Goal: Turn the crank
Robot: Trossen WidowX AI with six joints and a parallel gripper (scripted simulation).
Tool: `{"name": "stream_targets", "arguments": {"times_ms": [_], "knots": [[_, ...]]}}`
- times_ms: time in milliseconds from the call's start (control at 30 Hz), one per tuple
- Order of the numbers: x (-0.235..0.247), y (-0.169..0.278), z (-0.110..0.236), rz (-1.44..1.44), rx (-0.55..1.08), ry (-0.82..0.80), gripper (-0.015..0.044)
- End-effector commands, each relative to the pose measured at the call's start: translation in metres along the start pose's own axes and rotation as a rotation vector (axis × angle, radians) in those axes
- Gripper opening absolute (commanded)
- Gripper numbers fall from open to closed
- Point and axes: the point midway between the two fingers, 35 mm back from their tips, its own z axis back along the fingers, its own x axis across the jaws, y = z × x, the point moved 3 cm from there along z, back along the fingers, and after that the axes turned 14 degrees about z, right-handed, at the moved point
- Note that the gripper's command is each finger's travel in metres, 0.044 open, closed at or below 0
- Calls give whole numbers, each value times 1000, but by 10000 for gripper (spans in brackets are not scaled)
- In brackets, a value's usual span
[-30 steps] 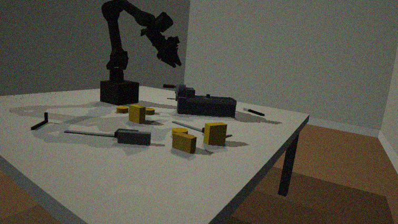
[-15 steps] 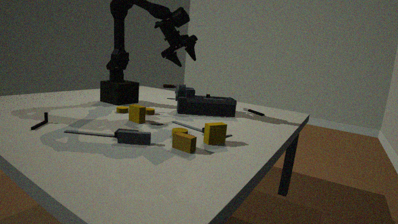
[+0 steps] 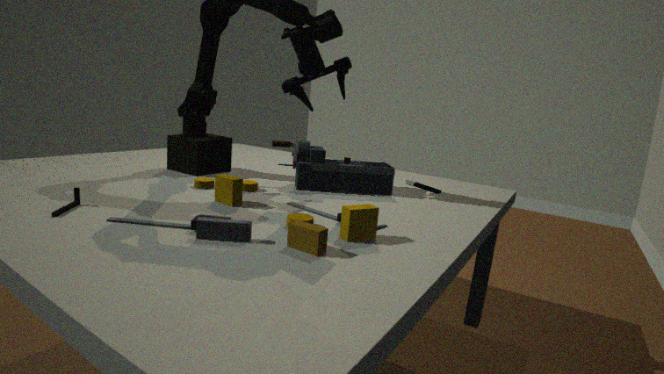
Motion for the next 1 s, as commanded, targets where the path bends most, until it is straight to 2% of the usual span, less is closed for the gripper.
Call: {"name": "stream_targets", "arguments": {"times_ms": [0,967], "knots": [[-10,1,-5,131,-5,-34,440],[-65,-11,-49,1158,-188,-230,440]]}}
